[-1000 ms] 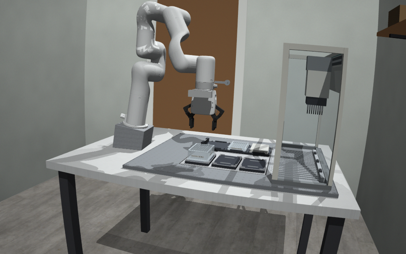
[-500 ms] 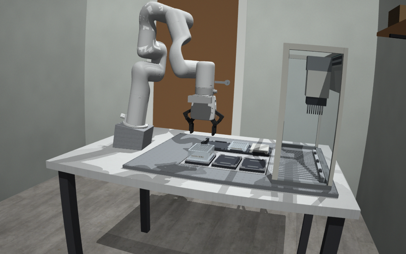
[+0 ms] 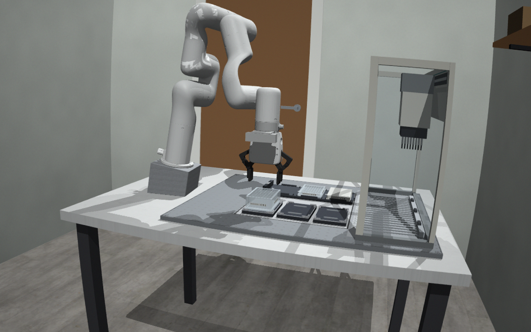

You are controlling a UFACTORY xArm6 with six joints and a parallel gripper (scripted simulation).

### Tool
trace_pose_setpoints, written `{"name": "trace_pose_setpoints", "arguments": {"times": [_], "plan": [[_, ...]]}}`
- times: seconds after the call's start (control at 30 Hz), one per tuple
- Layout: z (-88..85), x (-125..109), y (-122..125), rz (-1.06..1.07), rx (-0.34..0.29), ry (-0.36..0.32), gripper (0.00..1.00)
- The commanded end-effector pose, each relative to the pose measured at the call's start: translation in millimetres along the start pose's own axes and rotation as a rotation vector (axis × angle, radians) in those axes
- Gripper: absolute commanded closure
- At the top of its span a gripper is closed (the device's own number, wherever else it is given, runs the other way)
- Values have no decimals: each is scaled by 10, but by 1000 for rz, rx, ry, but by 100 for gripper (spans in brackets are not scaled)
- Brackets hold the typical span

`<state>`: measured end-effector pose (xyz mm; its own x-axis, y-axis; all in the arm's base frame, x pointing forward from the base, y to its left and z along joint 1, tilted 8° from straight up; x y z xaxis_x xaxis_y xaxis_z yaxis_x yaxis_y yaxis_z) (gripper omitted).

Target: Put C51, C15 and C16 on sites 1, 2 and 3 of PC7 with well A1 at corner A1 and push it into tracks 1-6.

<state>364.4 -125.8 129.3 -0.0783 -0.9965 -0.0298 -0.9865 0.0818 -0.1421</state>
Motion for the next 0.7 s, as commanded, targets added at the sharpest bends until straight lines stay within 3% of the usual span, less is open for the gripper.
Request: {"name": "trace_pose_setpoints", "arguments": {"times": [0.0, 0.67], "plan": [[45, 3, -12, 0, 3, 1, 0], [92, 3, -12, 0, 3, 1, 0]]}}
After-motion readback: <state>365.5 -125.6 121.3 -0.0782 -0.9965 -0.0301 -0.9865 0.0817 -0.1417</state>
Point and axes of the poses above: the point where the finger pads meet when closed, its own z axis out along the fingers, its own y axis across the jaws, x = y × z, the point moved 7 cm from there along -z, back along the fingers, and after that the axes turned 6 degrees about z, right-handed, at the moved point
